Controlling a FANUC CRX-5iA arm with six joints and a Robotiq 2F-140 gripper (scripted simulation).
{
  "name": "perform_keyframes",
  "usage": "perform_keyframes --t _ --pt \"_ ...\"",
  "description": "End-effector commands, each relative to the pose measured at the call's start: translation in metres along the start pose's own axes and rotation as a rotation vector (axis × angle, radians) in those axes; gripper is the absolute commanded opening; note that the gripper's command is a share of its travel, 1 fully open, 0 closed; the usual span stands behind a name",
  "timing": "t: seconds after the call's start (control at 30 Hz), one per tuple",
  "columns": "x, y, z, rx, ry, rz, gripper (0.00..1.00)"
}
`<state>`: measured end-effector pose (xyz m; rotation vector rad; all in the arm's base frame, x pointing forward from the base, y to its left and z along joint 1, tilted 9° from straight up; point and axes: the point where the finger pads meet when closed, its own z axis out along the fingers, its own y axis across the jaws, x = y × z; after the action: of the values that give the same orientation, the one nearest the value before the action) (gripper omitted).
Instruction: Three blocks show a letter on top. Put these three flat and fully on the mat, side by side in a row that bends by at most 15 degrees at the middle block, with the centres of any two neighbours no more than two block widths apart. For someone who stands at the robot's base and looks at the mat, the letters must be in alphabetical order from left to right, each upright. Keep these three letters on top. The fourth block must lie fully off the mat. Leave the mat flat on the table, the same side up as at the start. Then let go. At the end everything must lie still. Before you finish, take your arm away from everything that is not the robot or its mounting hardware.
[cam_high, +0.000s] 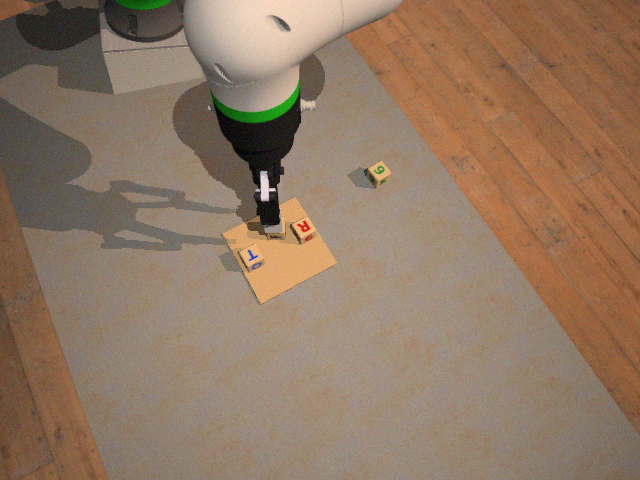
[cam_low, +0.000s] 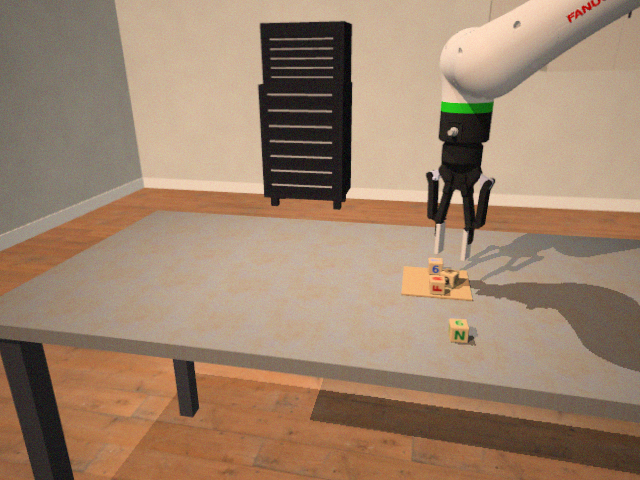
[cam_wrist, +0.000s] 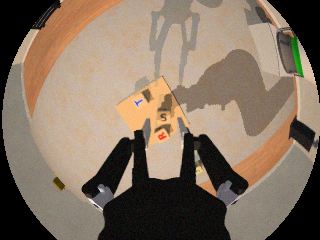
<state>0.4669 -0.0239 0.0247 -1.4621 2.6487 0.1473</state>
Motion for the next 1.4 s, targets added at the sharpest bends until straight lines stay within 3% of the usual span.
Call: perform_keyframes --t 0.0,0.67,1.37 --pt "0.0 0.0 0.005 0.0 0.0 0.0 0.33" --pt "0.0 0.0 0.027 0.0 0.0 0.0 0.33" --pt "0.0 0.0 0.03 0.0 0.0 0.0 0.33"
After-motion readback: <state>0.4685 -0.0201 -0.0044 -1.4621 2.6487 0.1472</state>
